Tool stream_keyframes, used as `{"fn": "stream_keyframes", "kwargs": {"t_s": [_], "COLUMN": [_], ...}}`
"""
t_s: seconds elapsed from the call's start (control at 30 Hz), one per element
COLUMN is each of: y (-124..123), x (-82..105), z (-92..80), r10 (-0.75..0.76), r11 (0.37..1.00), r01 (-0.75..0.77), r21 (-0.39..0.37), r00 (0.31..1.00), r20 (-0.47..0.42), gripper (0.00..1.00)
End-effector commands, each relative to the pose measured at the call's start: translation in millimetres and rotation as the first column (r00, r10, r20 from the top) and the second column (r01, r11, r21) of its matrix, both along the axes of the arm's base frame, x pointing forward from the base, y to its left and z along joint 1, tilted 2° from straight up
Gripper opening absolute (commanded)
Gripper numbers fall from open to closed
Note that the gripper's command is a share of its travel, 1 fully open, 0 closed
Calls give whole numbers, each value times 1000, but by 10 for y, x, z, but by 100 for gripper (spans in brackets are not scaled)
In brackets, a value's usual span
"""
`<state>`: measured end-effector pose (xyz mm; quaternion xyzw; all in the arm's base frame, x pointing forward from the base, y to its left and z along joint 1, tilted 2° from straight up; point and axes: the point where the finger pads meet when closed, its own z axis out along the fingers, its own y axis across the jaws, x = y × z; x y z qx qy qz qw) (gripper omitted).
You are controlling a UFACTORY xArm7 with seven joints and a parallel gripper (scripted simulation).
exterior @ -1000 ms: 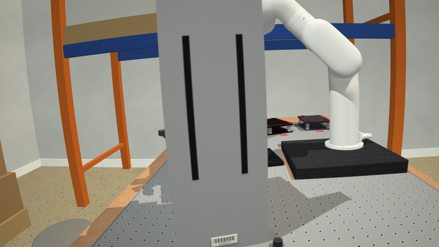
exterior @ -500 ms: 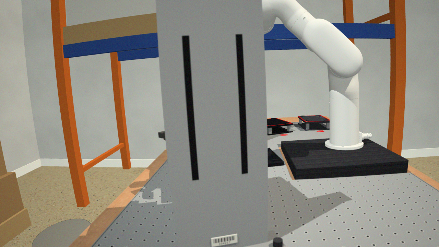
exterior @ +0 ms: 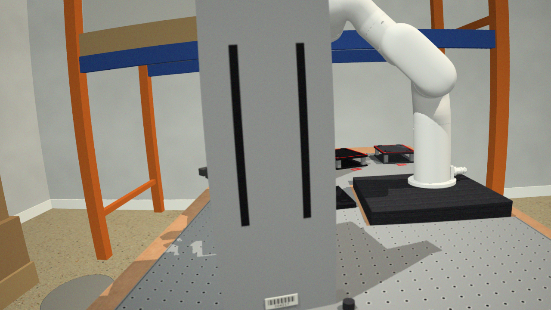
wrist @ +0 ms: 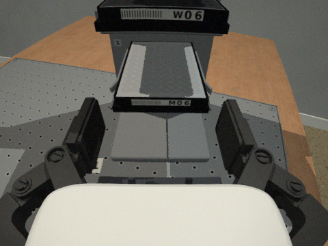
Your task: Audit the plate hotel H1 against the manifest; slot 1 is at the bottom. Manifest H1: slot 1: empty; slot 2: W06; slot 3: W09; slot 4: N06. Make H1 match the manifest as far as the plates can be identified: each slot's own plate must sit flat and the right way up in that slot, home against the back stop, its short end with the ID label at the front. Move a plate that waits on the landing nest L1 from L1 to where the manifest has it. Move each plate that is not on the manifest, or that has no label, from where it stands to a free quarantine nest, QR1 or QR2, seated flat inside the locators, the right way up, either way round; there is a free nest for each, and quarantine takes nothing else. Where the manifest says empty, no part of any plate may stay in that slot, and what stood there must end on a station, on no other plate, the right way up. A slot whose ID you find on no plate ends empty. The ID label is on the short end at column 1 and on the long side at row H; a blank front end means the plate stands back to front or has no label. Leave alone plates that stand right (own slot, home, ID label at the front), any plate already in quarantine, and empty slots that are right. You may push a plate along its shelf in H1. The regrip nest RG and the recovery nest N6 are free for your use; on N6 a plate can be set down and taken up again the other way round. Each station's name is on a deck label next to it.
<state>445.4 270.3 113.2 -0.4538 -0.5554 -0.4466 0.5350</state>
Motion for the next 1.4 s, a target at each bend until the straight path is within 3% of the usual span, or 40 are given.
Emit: {"fn": "stream_keyframes", "kwargs": {"t_s": [0.0, 1.37], "y": [83, 305], "x": [-7, -50], "z": [13, 7], "r10": [1, 1], "r11": [1000, 1000], "r01": [-1, -1], "r21": [1, 1], "r00": [1000, 1000], "r20": [4, 4], "gripper": [100, 100]}}
